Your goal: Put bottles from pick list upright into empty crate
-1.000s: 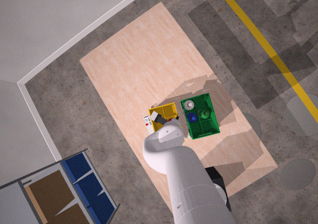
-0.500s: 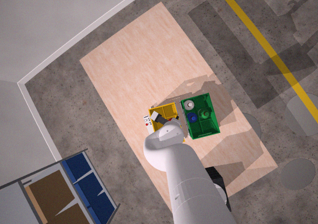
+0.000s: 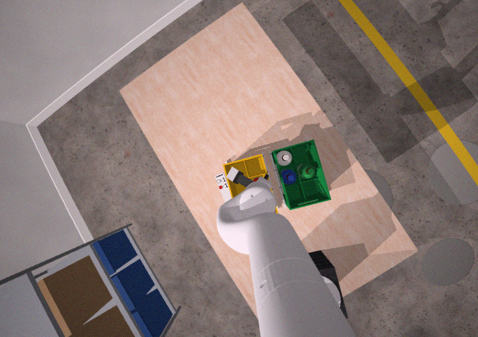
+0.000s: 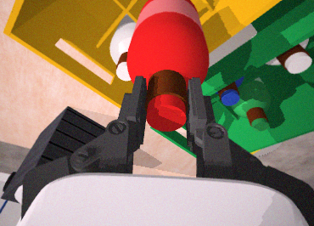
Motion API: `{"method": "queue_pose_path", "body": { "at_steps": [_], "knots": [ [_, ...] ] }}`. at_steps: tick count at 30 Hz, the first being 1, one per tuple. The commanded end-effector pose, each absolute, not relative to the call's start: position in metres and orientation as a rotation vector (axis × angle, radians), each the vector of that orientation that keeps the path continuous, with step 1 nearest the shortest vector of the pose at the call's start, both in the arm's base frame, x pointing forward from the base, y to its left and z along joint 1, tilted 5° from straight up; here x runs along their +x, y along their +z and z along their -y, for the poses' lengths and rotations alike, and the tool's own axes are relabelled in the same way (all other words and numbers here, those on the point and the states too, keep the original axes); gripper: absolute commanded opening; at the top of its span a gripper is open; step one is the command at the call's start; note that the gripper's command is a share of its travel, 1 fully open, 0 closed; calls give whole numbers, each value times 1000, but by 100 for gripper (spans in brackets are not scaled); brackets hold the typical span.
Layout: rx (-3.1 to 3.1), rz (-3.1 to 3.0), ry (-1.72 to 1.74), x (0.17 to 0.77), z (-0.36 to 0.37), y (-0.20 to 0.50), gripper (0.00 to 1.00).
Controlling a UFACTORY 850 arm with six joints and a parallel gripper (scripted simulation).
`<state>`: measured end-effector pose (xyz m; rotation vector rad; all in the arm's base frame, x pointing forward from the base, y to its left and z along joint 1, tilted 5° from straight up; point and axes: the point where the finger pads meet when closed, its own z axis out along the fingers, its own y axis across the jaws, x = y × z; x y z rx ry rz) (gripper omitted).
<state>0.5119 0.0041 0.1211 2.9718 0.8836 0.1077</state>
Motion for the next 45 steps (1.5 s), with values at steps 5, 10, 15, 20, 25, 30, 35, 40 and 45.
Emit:
{"method": "queue_pose_path", "body": {
  "at_steps": [5,10,15,20,25,30,35,40,45],
  "knots": [
    [2971,-883,111,514,-4,113,0],
    [2971,-883,111,514,-4,110,0],
    [2971,-883,111,514,-4,105,0],
    [2971,-883,111,515,-4,100,0],
    [2971,-883,111,515,-4,97,0],
    [2971,-883,111,515,-4,93,0],
    [2971,-883,111,516,-4,87,0],
    [2971,-883,111,516,-3,82,0],
    [2971,-883,111,516,-3,80,0]
  ]
}}
